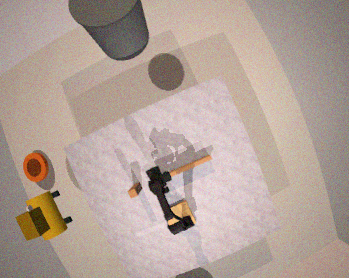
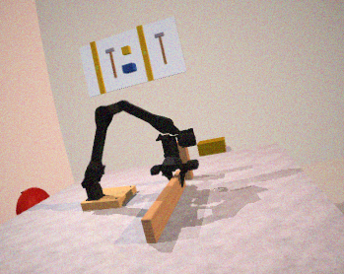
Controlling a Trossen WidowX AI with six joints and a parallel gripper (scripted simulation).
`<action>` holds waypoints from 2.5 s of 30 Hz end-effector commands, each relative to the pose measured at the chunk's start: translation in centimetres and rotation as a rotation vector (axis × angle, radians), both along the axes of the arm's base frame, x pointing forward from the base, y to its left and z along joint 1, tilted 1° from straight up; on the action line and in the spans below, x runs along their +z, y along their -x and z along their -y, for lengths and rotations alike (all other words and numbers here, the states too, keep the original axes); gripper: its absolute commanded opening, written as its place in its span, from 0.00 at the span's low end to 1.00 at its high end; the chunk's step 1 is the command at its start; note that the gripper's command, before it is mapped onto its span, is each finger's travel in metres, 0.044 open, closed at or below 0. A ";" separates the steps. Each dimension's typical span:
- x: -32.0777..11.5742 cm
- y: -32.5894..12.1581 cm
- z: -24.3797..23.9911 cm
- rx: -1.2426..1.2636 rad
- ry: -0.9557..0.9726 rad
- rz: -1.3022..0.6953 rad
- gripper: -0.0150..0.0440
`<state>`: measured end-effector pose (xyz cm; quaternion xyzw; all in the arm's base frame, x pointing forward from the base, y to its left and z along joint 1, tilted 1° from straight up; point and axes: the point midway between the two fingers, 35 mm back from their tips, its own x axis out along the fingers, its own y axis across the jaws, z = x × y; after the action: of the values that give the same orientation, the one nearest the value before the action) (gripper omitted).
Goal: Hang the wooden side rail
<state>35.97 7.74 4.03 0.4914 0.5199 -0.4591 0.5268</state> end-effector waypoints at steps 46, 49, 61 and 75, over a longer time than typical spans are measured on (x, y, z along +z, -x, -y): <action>1.2 -0.1 0.0 0.011 0.002 0.010 0.25; 1.3 -0.1 0.0 0.011 0.002 0.010 0.25; 1.5 -0.1 0.0 0.011 0.002 0.010 0.25; 1.7 -0.1 0.0 0.011 0.002 0.010 0.25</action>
<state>35.67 7.67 4.84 0.4853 0.5244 -0.4622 0.5253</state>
